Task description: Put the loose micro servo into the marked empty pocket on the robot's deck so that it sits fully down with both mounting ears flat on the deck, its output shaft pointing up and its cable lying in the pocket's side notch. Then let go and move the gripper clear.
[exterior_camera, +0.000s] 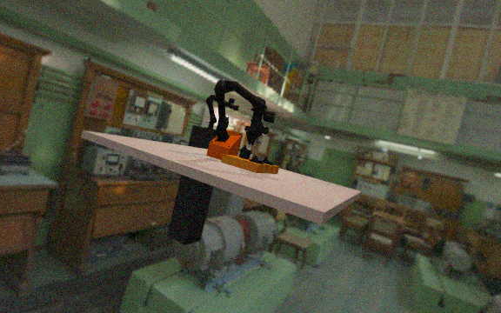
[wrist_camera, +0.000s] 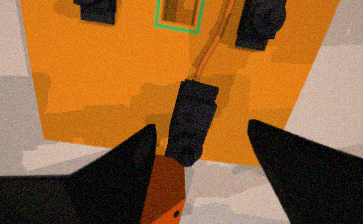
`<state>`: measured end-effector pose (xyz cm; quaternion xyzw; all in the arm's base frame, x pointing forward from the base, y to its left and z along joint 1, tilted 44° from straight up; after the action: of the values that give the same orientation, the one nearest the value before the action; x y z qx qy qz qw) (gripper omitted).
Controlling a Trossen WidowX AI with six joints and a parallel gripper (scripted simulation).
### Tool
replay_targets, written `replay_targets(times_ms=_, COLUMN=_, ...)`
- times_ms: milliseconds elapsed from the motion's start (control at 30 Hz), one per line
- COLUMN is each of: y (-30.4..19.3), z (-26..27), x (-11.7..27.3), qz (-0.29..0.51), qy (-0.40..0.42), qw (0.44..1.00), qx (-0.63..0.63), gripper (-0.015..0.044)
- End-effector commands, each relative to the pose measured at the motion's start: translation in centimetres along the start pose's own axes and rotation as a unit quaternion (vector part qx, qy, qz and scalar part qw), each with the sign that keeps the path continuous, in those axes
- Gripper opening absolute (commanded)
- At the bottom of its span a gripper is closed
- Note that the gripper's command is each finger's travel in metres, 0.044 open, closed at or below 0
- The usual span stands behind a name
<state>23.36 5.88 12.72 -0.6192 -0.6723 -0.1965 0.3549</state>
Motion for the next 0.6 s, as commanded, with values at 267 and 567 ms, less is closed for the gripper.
replay_targets(times_ms=267, y=-0.7, z=0.2, x=-2.4, qz=0.006, qy=0.000, qw=1.000, qx=0.006, gripper=0.0440)
replay_targets(times_ms=567, y=-0.7, z=0.2, x=-3.1, qz=0.006, qy=0.000, qw=1.000, qx=0.006, gripper=0.0440)
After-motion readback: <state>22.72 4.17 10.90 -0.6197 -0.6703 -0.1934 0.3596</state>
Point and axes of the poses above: the point midway between the two fingers, 35 mm back from their tips, its own x axis back along the fingers, its own z axis across the jaws, y = z × x, the point moved 10 cm from there along x, back along the fingers, and after that the axes turned 4 degrees about x, right-handed, at the moved point
